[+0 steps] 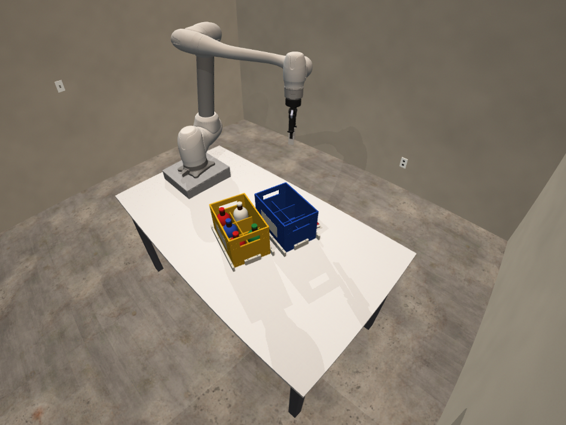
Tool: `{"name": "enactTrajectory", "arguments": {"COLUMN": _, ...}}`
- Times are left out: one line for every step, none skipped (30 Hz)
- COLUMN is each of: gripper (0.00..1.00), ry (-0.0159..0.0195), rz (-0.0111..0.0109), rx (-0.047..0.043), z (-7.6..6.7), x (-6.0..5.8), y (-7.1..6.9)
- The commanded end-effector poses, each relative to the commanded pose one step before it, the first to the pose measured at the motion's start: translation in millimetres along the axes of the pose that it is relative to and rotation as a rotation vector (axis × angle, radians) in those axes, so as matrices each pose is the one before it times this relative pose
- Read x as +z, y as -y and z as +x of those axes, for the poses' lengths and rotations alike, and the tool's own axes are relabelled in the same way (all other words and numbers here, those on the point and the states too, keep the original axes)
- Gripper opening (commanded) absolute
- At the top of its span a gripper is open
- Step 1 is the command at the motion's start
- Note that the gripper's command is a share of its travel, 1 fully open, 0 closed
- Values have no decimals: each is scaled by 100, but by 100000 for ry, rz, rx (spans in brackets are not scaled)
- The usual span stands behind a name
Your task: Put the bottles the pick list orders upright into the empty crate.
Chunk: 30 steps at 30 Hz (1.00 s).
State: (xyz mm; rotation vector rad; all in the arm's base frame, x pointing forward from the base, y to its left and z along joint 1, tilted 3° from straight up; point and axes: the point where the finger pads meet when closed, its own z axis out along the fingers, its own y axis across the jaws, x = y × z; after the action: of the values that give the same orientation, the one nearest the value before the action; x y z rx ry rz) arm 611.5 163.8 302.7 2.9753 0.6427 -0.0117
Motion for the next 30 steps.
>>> {"name": "enactTrajectory", "arguments": {"gripper": 38, "ry": -400, "rz": 673, "rx": 2871, "z": 498, "x": -146, "y": 1403}}
{"name": "enactTrajectory", "arguments": {"gripper": 38, "ry": 0, "rz": 0, "rx": 0, "z": 149, "x": -43, "y": 475}}
{"name": "enactTrajectory", "arguments": {"gripper": 38, "ry": -313, "rz": 876, "rx": 3201, "z": 131, "x": -45, "y": 480}}
{"name": "enactTrajectory", "arguments": {"gripper": 38, "ry": -308, "rz": 862, "rx": 3149, "z": 116, "x": -40, "y": 485}}
{"name": "enactTrajectory", "arguments": {"gripper": 38, "ry": 0, "rz": 0, "rx": 0, "z": 0, "x": 0, "y": 0}}
{"name": "enactTrajectory", "arguments": {"gripper": 38, "ry": 0, "rz": 0, "rx": 0, "z": 0, "x": 0, "y": 0}}
{"name": "enactTrajectory", "arguments": {"gripper": 38, "ry": 0, "rz": 0, "rx": 0, "z": 101, "x": -36, "y": 488}}
{"name": "enactTrajectory", "arguments": {"gripper": 38, "ry": 0, "rz": 0, "rx": 0, "z": 101, "x": -36, "y": 488}}
{"name": "enactTrajectory", "arguments": {"gripper": 38, "ry": -211, "rz": 905, "rx": 3201, "z": 86, "x": -37, "y": 491}}
{"name": "enactTrajectory", "arguments": {"gripper": 38, "ry": -207, "rz": 889, "rx": 3144, "z": 70, "x": -33, "y": 494}}
{"name": "enactTrajectory", "arguments": {"gripper": 38, "ry": 0, "rz": 0, "rx": 0, "z": 55, "x": -28, "y": 496}}
{"name": "enactTrajectory", "arguments": {"gripper": 38, "ry": 0, "rz": 0, "rx": 0, "z": 55, "x": -28, "y": 496}}
{"name": "enactTrajectory", "arguments": {"gripper": 38, "ry": 0, "rz": 0, "rx": 0, "z": 55, "x": -28, "y": 496}}
{"name": "enactTrajectory", "arguments": {"gripper": 38, "ry": 0, "rz": 0, "rx": 0, "z": 55, "x": -28, "y": 496}}
{"name": "enactTrajectory", "arguments": {"gripper": 38, "ry": 0, "rz": 0, "rx": 0, "z": 6, "x": -3, "y": 56}}
{"name": "enactTrajectory", "arguments": {"gripper": 38, "ry": 0, "rz": 0, "rx": 0, "z": 0, "x": 0, "y": 0}}
{"name": "enactTrajectory", "arguments": {"gripper": 38, "ry": 0, "rz": 0, "rx": 0, "z": 0, "x": 0, "y": 0}}
{"name": "enactTrajectory", "arguments": {"gripper": 38, "ry": 0, "rz": 0, "rx": 0, "z": 0, "x": 0, "y": 0}}
{"name": "enactTrajectory", "arguments": {"gripper": 38, "ry": 0, "rz": 0, "rx": 0, "z": 0, "x": 0, "y": 0}}
{"name": "enactTrajectory", "arguments": {"gripper": 38, "ry": 0, "rz": 0, "rx": 0, "z": 0, "x": 0, "y": 0}}
{"name": "enactTrajectory", "arguments": {"gripper": 38, "ry": 0, "rz": 0, "rx": 0, "z": 0, "x": 0, "y": 0}}
{"name": "enactTrajectory", "arguments": {"gripper": 38, "ry": 0, "rz": 0, "rx": 0, "z": 0, "x": 0, "y": 0}}
{"name": "enactTrajectory", "arguments": {"gripper": 38, "ry": 0, "rz": 0, "rx": 0, "z": 0, "x": 0, "y": 0}}
{"name": "enactTrajectory", "arguments": {"gripper": 38, "ry": 0, "rz": 0, "rx": 0, "z": 0, "x": 0, "y": 0}}
{"name": "enactTrajectory", "arguments": {"gripper": 38, "ry": 0, "rz": 0, "rx": 0, "z": 0, "x": 0, "y": 0}}
{"name": "enactTrajectory", "arguments": {"gripper": 38, "ry": 0, "rz": 0, "rx": 0, "z": 0, "x": 0, "y": 0}}
{"name": "enactTrajectory", "arguments": {"gripper": 38, "ry": 0, "rz": 0, "rx": 0, "z": 0, "x": 0, "y": 0}}
{"name": "enactTrajectory", "arguments": {"gripper": 38, "ry": 0, "rz": 0, "rx": 0, "z": 0, "x": 0, "y": 0}}
{"name": "enactTrajectory", "arguments": {"gripper": 38, "ry": 0, "rz": 0, "rx": 0, "z": 0, "x": 0, "y": 0}}
{"name": "enactTrajectory", "arguments": {"gripper": 38, "ry": 0, "rz": 0, "rx": 0, "z": 0, "x": 0, "y": 0}}
